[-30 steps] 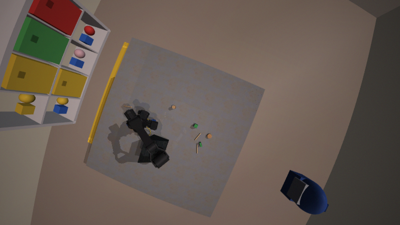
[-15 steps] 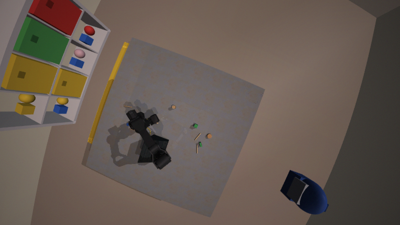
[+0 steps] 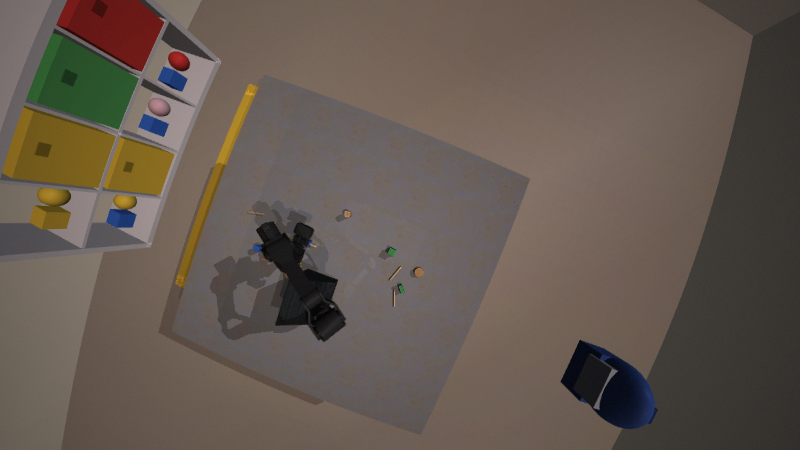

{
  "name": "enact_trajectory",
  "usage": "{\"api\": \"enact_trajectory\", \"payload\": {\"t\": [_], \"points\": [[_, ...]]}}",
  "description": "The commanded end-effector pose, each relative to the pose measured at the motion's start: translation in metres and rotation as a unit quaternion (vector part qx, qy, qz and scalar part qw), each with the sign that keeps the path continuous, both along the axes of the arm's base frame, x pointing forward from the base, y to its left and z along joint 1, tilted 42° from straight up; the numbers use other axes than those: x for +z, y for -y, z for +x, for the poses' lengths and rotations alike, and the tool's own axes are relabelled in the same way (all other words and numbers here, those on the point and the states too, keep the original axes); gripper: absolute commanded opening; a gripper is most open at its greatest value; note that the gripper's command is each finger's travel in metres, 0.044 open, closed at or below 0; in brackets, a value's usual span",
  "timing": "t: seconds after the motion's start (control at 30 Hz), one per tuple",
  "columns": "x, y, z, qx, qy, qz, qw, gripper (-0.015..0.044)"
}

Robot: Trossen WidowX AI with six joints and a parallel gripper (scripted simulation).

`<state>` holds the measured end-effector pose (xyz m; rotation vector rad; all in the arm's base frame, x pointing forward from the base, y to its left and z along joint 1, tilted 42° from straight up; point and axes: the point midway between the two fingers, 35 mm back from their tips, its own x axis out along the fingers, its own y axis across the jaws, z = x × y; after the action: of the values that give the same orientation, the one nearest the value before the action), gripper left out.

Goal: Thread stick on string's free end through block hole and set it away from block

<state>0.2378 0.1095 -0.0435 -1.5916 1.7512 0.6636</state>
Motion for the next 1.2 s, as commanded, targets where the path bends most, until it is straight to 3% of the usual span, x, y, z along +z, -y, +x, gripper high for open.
{"api": "enact_trajectory", "payload": {"t": [0.0, 1.17], "points": [[0.001, 0.003, -0.002, 0.021, -0.018, -0.004, 1.000, 0.0123], [-0.037, 0.034, 0.000, 0.021, -0.017, -0.003, 1.000, 0.0123]]}}
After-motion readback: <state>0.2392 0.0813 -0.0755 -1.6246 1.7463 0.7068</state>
